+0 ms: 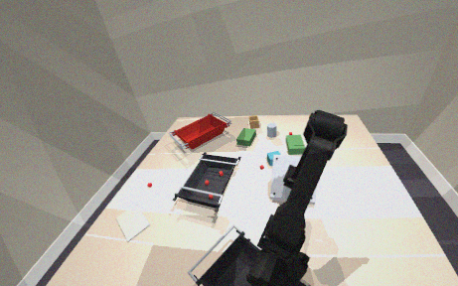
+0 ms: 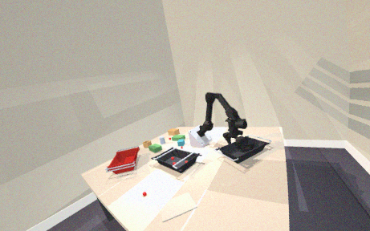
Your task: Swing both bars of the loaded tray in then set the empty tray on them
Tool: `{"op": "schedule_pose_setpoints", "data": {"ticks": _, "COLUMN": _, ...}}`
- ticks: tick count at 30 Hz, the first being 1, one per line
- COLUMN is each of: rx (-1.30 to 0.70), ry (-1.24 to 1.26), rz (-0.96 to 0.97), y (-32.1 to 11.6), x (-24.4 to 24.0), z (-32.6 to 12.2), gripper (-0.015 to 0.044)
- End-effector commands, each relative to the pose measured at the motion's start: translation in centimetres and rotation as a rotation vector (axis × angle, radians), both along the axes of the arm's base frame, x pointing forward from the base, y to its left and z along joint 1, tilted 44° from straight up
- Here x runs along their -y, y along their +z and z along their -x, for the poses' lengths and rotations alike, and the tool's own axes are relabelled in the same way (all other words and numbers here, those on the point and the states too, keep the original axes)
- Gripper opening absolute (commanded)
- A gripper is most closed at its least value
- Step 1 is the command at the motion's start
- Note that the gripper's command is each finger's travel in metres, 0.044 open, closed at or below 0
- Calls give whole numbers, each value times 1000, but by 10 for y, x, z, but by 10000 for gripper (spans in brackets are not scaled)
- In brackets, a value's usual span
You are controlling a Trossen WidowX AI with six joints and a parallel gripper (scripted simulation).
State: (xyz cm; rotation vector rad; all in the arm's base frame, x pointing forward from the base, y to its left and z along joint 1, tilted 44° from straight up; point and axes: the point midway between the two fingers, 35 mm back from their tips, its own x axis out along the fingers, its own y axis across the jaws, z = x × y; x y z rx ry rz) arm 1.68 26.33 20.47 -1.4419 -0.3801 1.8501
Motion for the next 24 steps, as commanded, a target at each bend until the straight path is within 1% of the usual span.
{"op": "schedule_pose_setpoints", "data": {"ticks": 1, "rx": -2, "ry": -3, "rz": 1, "y": -4, "x": -3, "z": 1, "gripper": 440}}
{"op": "schedule_pose_setpoints", "data": {"ticks": 5, "rx": -2, "ry": -3, "rz": 1, "y": -4, "x": -3, "z": 1, "gripper": 440}}
{"op": "schedule_pose_setpoints", "data": {"ticks": 19, "rx": -2, "ry": -3, "rz": 1, "y": -4, "x": -3, "z": 1, "gripper": 235}}
{"op": "schedule_pose_setpoints", "data": {"ticks": 24, "rx": -2, "ry": -3, "rz": 1, "y": -4, "x": -3, "z": 1, "gripper": 201}}
